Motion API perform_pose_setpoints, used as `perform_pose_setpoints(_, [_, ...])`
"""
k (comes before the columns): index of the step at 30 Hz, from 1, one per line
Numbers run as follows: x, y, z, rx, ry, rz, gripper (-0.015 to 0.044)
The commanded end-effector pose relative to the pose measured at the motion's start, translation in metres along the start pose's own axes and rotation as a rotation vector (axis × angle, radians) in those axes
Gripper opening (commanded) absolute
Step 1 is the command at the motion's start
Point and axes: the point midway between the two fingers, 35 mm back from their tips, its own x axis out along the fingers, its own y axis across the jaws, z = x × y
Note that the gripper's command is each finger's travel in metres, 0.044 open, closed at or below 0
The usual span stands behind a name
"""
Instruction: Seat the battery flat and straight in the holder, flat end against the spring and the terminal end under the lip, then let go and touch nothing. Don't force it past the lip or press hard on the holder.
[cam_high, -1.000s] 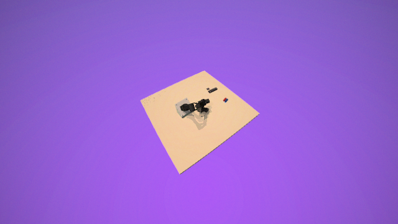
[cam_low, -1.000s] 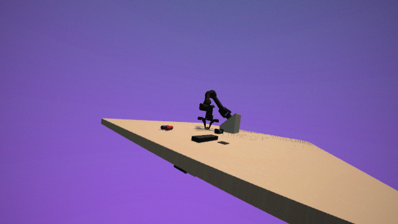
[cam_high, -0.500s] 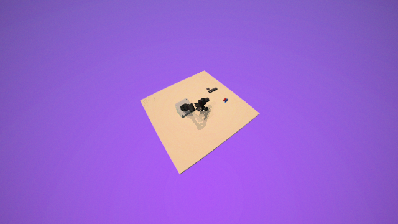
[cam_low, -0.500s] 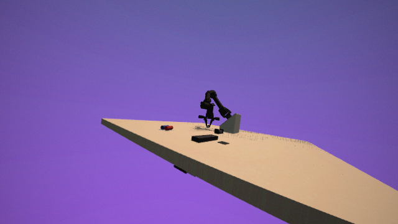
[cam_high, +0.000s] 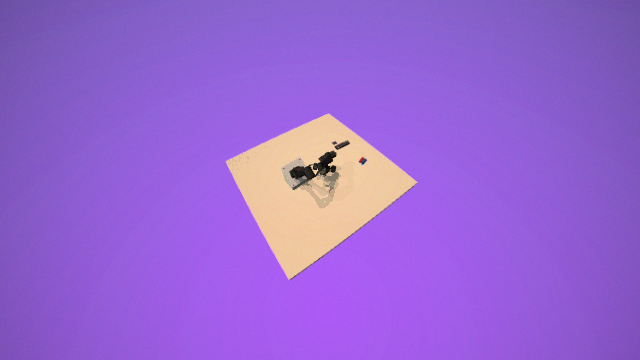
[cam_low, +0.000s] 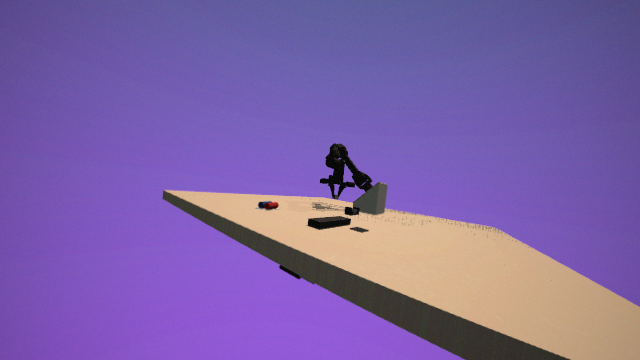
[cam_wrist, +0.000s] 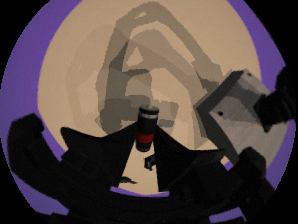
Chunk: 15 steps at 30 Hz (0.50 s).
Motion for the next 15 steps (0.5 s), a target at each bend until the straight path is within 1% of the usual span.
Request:
perform_pose_setpoints(1, [-0.002,-0.003,-0.012,-0.201,0.002,-0.007,0.0079])
perform_pose_setpoints(15, [-0.011,-0.016,-0.063,-1.074,0.016,-0.006,0.0079])
